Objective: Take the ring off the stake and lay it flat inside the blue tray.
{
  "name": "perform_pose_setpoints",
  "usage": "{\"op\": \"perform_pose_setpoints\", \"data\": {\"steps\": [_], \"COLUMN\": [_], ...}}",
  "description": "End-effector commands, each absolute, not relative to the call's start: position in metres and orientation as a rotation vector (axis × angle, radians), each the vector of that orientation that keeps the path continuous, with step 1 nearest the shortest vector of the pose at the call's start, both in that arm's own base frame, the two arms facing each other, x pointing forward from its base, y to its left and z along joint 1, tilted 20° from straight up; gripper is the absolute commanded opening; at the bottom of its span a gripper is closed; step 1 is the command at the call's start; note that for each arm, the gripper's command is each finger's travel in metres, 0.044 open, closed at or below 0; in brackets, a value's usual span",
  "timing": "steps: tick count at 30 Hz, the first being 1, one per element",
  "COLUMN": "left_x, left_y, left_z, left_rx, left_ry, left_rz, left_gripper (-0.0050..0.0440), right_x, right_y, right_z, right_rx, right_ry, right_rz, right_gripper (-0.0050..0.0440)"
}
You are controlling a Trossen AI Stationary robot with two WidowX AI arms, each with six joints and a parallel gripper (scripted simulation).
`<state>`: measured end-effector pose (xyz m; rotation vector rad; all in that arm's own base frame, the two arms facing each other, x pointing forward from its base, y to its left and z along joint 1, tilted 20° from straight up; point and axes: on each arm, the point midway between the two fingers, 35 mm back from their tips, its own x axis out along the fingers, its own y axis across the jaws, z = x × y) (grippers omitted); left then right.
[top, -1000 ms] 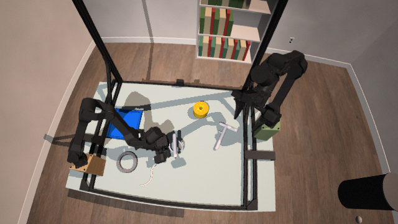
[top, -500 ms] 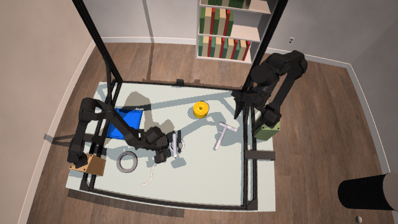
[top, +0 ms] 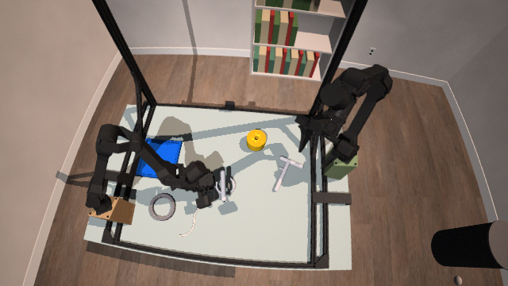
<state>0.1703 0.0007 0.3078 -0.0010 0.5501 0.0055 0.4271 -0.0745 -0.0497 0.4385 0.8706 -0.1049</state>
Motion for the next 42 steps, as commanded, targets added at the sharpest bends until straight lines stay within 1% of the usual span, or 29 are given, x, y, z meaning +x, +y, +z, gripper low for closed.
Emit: {"op": "perform_pose_setpoints", "data": {"steps": [1, 9, 32, 42], "left_x": [0.170, 0.170, 0.170, 0.170], "left_y": [0.000, 0.000, 0.000, 0.000], "left_z": [0.307, 0.307, 0.307, 0.307], "left_rx": [0.000, 0.000, 0.000, 0.000], "left_ry": [0.554, 0.554, 0.554, 0.554], "left_rz": [0.000, 0.000, 0.000, 0.000], "left_gripper": [0.0400, 0.0400, 0.0400, 0.0400], "right_x": [0.427, 0.426, 0.420, 0.414], "right_y": [-0.075, -0.077, -0.079, -0.079], "right_z": [-0.043, -0.038, -0.031, -0.025], "right_rx": [0.437, 0.451, 0.895, 1.029], "right_ry": [0.864, 0.857, 0.670, 0.624], "right_rz": [-0.099, -0.098, -0.029, 0.012], "right_gripper": [0.0000, 0.0000, 0.0000, 0.0000]}}
